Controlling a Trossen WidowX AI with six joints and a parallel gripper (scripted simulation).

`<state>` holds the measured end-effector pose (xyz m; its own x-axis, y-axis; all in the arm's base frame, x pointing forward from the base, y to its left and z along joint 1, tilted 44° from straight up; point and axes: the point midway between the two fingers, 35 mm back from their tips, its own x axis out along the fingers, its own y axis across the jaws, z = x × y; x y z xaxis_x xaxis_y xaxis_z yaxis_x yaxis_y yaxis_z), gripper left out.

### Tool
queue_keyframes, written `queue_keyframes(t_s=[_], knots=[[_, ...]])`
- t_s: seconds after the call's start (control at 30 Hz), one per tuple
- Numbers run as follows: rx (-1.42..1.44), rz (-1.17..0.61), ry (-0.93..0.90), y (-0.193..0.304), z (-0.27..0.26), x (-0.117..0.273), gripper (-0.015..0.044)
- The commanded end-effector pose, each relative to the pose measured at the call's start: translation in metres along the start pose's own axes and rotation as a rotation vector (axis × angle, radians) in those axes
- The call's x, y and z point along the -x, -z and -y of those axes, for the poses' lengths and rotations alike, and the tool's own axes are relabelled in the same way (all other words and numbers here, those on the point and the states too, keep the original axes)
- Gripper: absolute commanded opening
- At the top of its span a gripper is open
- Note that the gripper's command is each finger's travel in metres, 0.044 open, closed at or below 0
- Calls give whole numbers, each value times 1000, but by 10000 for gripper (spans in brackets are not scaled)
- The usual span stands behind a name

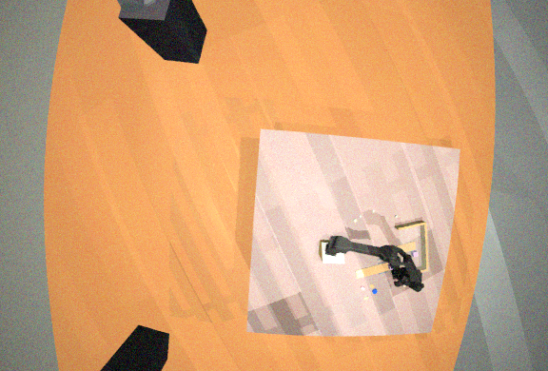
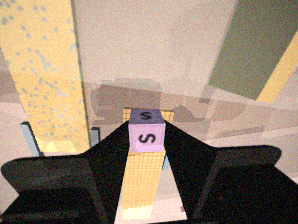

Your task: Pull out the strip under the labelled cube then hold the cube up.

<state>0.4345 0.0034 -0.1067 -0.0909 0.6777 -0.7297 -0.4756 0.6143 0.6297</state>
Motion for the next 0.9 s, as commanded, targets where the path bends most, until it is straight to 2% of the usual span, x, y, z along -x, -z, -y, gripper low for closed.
queue_keyframes(t_s=[0.0, 0.57, 0.87], knots=[[0, 0, 0, 1, -1, 2, 0], [-13, -2, -3, 43, -31, 39, 0], [-13, -2, -5, 57, -41, 43, 0]])
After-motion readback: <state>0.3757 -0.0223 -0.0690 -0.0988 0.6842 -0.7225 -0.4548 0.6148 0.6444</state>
